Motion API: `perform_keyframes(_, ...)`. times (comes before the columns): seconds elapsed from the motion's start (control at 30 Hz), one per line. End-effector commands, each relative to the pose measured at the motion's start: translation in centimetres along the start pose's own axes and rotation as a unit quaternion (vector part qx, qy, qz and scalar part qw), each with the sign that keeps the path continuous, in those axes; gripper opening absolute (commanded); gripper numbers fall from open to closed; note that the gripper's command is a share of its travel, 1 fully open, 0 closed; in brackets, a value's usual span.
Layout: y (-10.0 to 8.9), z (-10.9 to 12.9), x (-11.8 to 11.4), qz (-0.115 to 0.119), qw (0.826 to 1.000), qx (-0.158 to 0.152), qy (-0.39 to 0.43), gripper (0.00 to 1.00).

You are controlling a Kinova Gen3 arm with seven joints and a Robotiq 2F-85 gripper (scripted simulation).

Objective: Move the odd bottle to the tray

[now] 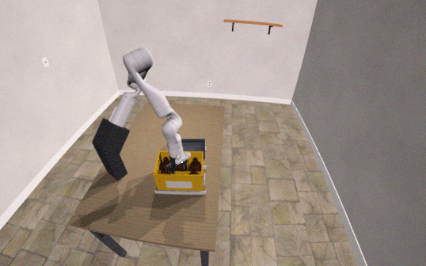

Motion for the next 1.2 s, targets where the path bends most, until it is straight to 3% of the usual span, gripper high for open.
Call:
perform_keyframes(0.0,0.08,0.28,0.03,0.000,1.000,0.004,0.002,0.64)
perform_keyframes(1.1,0.08,0.28,0.03,0.000,1.000,0.004,0.002,0.64)
perform_keyframes(1.13,0.08,0.28,0.03,0.000,1.000,0.004,0.002,0.00)
perform_keyframes(1.17,0.08,0.28,0.03,0.000,1.000,0.004,0.002,0.00)
Point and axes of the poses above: the point where the finger pads meet when closed, its own y axis out along the fingers, its own x axis across the jaws, z = x × y, the point moved 7 cm from there along -y, back along the fingers, and after that the axes turned 7 degrees about y, right-handed, at the moved point
